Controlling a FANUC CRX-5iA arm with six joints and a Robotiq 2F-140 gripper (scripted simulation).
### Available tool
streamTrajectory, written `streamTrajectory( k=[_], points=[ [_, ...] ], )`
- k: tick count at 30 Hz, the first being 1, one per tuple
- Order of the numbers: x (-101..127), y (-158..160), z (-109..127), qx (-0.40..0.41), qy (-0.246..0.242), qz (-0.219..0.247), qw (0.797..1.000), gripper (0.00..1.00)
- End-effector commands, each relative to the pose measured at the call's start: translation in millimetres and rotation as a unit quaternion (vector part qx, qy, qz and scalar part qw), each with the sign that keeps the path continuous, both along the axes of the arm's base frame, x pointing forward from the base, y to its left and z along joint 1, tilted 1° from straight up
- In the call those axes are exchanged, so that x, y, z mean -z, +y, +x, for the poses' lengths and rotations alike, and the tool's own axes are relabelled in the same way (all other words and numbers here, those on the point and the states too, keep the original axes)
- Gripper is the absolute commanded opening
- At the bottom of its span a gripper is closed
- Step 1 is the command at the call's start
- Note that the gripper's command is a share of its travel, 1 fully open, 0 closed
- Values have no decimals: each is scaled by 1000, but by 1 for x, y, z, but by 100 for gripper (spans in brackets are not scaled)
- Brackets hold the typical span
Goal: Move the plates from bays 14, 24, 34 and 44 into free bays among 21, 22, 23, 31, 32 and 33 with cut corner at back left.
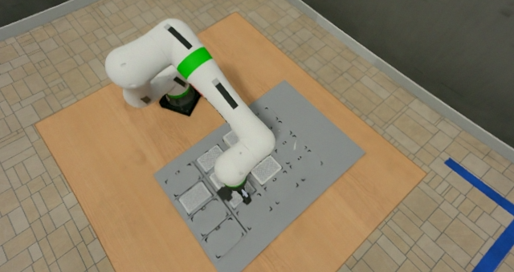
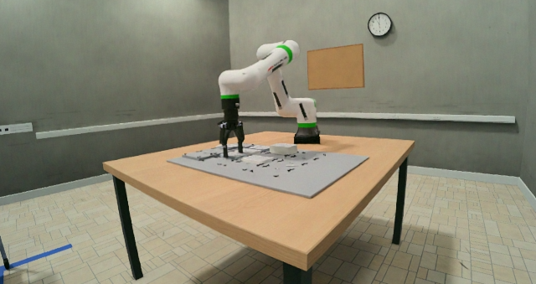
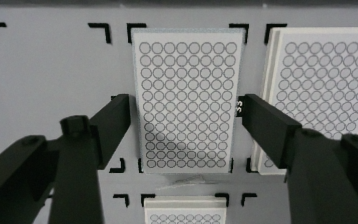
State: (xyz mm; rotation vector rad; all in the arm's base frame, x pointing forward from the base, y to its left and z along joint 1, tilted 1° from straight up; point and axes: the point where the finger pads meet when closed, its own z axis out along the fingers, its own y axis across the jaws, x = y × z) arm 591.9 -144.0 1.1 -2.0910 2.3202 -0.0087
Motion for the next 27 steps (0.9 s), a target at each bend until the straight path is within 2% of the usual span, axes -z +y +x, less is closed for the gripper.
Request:
streamTrajectory(
  k=[1,10,27],
  points=[
    [-1,0,1,0,-1,0,1000,70],
    [-1,0,1,0,-1,0,1000,70],
    [-21,0,0,0,-1,0,1000,70]
  ],
)
